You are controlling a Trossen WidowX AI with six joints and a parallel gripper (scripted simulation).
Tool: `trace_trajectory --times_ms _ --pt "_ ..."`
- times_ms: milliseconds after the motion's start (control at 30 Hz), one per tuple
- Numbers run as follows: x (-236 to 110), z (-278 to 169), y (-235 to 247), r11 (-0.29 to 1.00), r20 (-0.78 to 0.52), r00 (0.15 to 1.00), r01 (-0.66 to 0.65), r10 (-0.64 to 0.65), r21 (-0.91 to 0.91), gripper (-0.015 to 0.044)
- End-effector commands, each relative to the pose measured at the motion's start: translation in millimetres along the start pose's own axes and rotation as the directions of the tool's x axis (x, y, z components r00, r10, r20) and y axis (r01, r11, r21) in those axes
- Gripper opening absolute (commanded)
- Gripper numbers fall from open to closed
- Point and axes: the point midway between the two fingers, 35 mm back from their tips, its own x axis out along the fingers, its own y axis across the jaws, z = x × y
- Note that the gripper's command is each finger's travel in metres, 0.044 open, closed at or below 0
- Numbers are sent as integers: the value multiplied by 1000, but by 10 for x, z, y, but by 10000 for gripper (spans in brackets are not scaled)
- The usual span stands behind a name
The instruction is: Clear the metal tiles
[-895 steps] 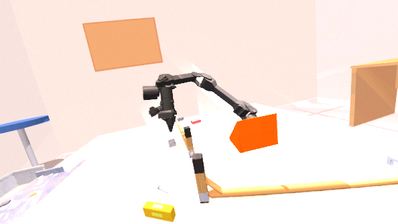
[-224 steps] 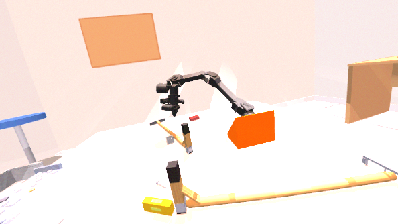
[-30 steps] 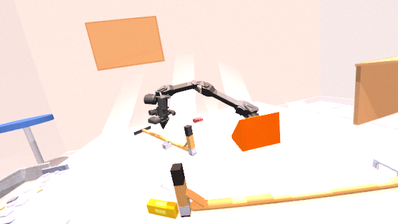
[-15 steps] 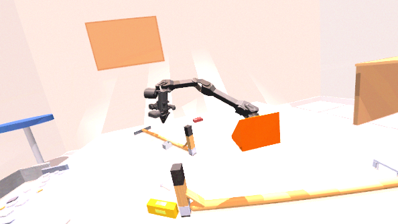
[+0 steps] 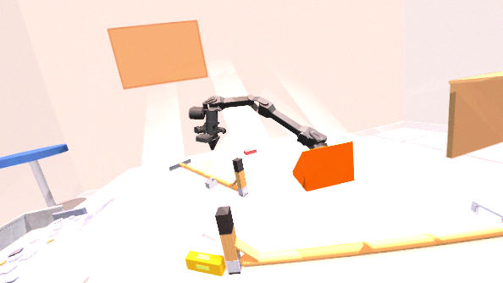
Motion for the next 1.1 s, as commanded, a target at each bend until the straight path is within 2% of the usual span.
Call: trace_trajectory --times_ms 0,1067 --pt "19 -25 12 1000 -8 1000 -6 6 -16 0" --pt "608 -91 39 1000 -9 1000 -6 6 -14 0"
